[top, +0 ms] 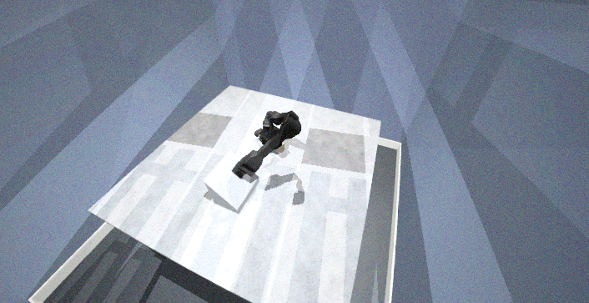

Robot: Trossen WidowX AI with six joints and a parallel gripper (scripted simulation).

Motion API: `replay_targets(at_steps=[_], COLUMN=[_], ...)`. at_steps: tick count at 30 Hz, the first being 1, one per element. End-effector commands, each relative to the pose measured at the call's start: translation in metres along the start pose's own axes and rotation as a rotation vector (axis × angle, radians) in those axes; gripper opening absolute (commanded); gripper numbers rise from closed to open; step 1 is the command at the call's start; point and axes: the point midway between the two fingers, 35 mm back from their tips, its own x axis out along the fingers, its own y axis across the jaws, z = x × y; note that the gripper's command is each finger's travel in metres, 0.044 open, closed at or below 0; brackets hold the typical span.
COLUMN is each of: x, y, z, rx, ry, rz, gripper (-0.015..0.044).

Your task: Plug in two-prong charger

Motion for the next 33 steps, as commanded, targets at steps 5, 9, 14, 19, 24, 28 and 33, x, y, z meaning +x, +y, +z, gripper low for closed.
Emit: replay_targets(at_steps=[5,9,14,19,24,28,33], x=[0.0,0.0,0.0,0.001,0.001,0.002,0.004], y=[-0.001,-0.001,-0.001,-0.001,-0.001,-0.002,-0.002], z=[0.01,0.011,0.013,0.015,0.017,0.019,0.019], rx=[0.018,0.018,0.018,0.018,0.018,0.018,0.018], ry=[-0.013,-0.013,-0.013,-0.013,-0.013,-0.013,-0.013], rz=[0.0,0.0,0.0,0.0,0.0,0.0,0.0], gripper=[0.0,0.0,0.0,0.0,0.0,0.0,0.0])
